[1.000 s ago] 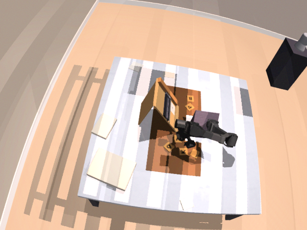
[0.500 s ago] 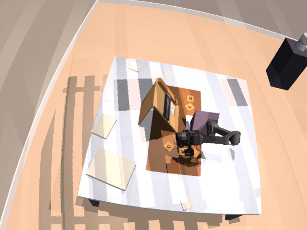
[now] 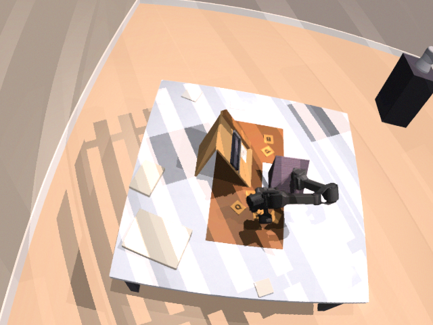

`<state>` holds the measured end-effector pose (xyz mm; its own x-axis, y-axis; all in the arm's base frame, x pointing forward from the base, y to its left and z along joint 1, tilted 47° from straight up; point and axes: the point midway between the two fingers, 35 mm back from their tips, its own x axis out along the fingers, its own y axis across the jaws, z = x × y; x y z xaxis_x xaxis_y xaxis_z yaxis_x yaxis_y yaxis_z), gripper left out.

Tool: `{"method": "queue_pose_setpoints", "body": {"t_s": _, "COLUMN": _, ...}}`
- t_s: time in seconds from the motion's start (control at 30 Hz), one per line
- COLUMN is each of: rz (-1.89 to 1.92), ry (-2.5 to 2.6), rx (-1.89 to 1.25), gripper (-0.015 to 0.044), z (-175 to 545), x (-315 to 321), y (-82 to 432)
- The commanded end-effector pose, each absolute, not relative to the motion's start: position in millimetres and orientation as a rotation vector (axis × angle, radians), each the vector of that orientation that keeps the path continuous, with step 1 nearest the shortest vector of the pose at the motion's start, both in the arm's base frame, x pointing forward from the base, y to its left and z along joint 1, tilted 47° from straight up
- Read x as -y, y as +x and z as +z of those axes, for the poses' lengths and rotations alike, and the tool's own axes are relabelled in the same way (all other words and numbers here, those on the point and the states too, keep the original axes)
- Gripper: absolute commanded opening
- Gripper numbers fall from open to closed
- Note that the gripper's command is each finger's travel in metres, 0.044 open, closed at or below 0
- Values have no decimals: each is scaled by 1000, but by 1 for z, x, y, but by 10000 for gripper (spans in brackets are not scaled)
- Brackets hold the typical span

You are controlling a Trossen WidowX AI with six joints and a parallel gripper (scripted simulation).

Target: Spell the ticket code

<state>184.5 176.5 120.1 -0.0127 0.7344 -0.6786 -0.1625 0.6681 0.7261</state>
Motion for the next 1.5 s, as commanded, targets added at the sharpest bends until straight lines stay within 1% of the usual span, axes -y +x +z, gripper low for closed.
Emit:
{"method": "queue_pose_setpoints", "body": {"t_s": 0.0, "rz": 754, "ry": 520, "rx": -1419, "gripper": 340, "z": 118, "x": -177, "y": 185}}
{"method": "queue_pose_setpoints", "body": {"t_s": 0.93, "rz": 755, "ry": 521, "rx": -1418, "gripper": 340, "z": 105, "x": -191, "y": 184}}
{"method": "queue_pose_setpoints", "body": {"t_s": 1.47, "rz": 755, "ry": 521, "rx": -1418, "gripper": 233, "z": 106, "x": -192, "y": 184}}
